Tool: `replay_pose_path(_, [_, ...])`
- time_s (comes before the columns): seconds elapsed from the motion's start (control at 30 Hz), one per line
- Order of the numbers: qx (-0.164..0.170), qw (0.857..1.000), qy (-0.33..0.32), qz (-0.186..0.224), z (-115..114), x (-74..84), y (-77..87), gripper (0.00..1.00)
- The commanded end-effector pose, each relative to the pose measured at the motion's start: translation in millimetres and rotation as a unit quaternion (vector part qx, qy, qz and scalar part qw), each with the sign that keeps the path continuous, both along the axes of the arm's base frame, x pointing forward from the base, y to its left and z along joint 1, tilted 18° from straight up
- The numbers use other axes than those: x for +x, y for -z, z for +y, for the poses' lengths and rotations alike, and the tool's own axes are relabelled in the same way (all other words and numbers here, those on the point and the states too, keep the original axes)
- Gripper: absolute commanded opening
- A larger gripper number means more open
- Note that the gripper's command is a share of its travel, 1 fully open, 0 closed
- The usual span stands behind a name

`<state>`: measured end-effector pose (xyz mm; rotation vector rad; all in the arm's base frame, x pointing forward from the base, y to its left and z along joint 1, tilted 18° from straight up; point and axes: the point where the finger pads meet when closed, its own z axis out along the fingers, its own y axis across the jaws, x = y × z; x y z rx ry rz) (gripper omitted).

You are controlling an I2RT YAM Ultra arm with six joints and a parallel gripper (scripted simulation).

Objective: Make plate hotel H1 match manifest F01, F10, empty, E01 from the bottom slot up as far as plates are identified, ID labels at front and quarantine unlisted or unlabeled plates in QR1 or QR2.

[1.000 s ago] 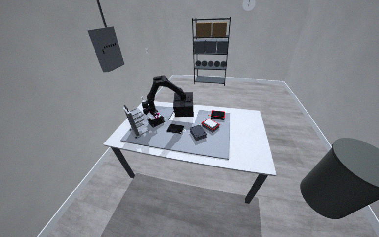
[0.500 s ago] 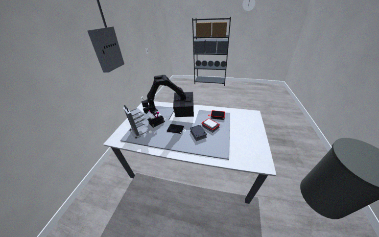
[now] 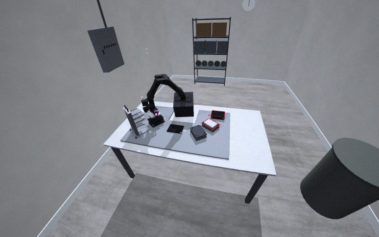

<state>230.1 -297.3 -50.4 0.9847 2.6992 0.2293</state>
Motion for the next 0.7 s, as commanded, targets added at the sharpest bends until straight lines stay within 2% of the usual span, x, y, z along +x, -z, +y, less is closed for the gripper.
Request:
replay_pose_path(0.0, [-0.009, 1.0, 0.002, -0.007, -5, -0.2, -10.2, 0.86])
replay_pose_path(0.67, [-0.009, 1.0, 0.002, -0.007, -4, -7.2, -26.8, 0.86])
